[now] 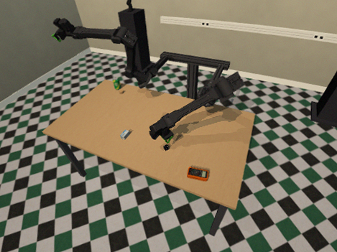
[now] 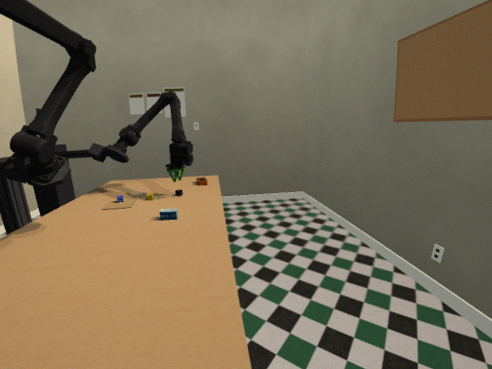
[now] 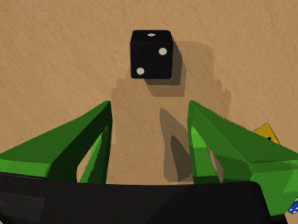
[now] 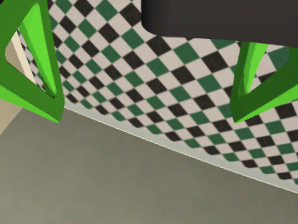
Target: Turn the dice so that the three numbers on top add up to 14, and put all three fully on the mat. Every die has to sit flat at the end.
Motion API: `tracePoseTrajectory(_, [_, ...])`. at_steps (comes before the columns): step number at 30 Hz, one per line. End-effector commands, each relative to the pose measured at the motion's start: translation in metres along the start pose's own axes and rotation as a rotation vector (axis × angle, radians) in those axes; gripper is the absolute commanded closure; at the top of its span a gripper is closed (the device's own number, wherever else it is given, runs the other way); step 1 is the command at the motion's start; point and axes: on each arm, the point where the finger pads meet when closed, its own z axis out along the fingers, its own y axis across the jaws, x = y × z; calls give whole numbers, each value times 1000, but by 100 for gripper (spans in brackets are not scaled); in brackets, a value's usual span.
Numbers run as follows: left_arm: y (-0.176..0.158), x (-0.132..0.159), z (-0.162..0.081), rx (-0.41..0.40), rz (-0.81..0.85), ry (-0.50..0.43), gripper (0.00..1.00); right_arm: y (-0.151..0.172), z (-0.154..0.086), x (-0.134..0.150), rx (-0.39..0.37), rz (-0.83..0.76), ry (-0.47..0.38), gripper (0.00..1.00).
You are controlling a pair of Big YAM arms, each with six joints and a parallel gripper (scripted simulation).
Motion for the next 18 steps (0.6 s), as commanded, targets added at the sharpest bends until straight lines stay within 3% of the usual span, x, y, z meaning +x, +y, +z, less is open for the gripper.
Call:
tracePoseTrajectory(1, [3,-7,9,2,-6,-6,55,-3,-9,-22,6,8,-53,0])
tracePoseTrajectory(18, [4,-10,32,1,-9,-10,55,-3,-9,-22,6,8,-53,0])
